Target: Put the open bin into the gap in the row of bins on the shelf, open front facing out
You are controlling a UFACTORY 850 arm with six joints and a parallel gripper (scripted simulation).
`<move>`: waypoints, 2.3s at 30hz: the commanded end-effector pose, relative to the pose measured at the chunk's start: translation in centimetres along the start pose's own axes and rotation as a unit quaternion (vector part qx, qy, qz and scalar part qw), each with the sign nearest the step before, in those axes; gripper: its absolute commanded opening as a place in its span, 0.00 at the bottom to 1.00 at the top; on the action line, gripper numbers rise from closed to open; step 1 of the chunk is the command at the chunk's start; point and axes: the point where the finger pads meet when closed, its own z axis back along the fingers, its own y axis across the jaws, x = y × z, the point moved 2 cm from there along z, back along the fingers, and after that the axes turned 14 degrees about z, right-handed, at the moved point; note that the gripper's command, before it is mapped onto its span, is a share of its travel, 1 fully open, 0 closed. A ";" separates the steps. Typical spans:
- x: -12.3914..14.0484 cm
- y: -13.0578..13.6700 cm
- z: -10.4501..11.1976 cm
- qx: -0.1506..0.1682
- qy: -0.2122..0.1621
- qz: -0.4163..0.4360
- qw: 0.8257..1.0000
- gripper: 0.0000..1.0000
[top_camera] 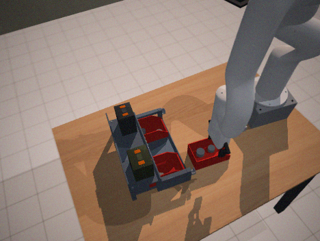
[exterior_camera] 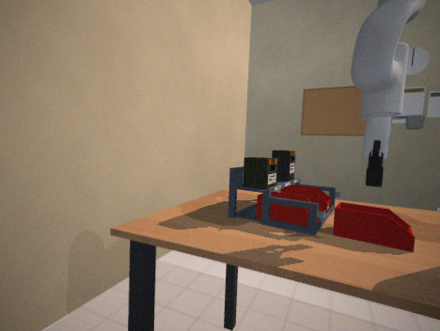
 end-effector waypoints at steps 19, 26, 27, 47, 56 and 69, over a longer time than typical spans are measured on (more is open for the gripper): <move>0.0 0.0 1.1 0.006 -0.004 0.000 1.000 1.00; 0.0 0.0 1.1 0.006 -0.004 0.000 1.000 1.00; 0.0 0.0 1.1 0.006 -0.004 0.000 1.000 1.00; 0.0 0.0 1.4 0.006 -0.004 0.000 1.000 1.00; 0.0 0.0 1.5 0.006 -0.004 0.000 1.000 1.00; 0.0 0.0 1.5 0.006 -0.004 0.000 1.000 0.29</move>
